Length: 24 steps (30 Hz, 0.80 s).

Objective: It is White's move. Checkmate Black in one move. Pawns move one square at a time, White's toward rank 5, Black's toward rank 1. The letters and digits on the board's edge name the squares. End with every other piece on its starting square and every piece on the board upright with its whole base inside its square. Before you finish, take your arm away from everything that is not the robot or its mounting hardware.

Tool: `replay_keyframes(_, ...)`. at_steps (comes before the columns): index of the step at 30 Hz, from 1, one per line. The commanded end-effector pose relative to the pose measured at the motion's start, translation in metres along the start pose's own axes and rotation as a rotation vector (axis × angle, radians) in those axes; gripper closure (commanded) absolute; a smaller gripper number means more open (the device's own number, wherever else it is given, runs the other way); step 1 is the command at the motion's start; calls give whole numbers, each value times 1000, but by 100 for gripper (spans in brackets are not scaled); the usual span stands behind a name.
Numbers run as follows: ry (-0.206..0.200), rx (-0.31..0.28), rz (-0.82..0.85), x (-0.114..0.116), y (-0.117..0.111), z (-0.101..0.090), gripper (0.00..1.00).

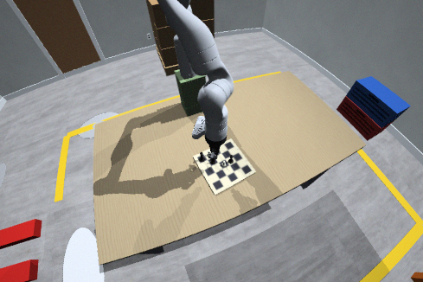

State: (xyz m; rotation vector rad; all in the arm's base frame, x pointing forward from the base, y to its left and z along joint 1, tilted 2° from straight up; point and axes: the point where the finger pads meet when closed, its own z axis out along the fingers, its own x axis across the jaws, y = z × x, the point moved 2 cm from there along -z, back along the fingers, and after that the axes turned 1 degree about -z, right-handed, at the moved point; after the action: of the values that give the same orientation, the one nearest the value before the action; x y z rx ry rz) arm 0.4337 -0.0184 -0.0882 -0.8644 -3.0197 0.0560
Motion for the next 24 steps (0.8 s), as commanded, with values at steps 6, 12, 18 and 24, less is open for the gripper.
replay_keyframes(6,-9,-9,45,-22,-22,-3,100)
replay_keyframes(12,-9,-9,45,-22,-22,-3,100)
replay_keyframes(18,-9,-9,45,-22,-22,-3,100)
replay_keyframes(24,-8,-9,45,-22,-22,7,100)
